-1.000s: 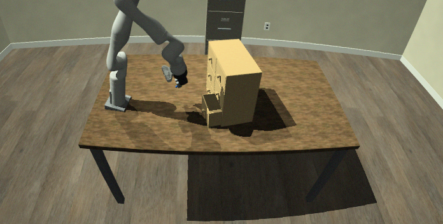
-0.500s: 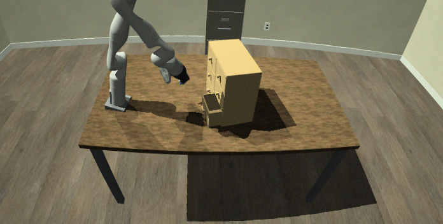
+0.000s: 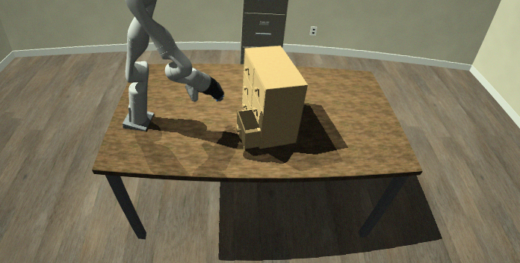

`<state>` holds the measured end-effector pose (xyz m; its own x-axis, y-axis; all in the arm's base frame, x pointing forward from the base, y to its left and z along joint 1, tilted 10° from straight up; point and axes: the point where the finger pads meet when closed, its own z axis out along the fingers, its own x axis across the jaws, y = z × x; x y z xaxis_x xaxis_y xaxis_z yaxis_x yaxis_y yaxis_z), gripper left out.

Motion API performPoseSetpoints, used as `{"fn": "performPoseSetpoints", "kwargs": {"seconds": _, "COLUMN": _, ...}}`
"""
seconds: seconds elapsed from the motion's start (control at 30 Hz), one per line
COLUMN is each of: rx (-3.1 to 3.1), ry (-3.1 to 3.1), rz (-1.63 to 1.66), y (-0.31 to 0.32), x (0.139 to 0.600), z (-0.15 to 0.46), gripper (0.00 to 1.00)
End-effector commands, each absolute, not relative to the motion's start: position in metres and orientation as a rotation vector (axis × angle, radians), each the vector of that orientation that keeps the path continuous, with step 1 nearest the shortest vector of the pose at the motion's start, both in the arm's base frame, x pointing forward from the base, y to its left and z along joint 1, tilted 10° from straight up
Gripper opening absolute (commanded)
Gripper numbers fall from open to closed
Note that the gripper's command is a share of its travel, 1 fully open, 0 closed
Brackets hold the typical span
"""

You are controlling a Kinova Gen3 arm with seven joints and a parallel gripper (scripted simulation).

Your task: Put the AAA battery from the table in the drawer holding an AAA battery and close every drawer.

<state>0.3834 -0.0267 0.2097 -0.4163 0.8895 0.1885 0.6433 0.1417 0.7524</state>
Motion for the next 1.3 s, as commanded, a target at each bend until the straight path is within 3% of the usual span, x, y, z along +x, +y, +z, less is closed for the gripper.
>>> {"fn": "performPoseSetpoints", "kwargs": {"seconds": 0.0, "rx": 1.496, "ry": 2.072, "rz": 1.140, "y": -0.037, "x": 0.381, "z": 0.209, "gripper": 0.24}}
{"fn": "performPoseSetpoints", "kwargs": {"seconds": 1.27, "rx": 1.486, "ry": 1.808, "rz": 0.892, "y": -0.123, "x": 0.365, "z": 0.199, "gripper": 0.24}}
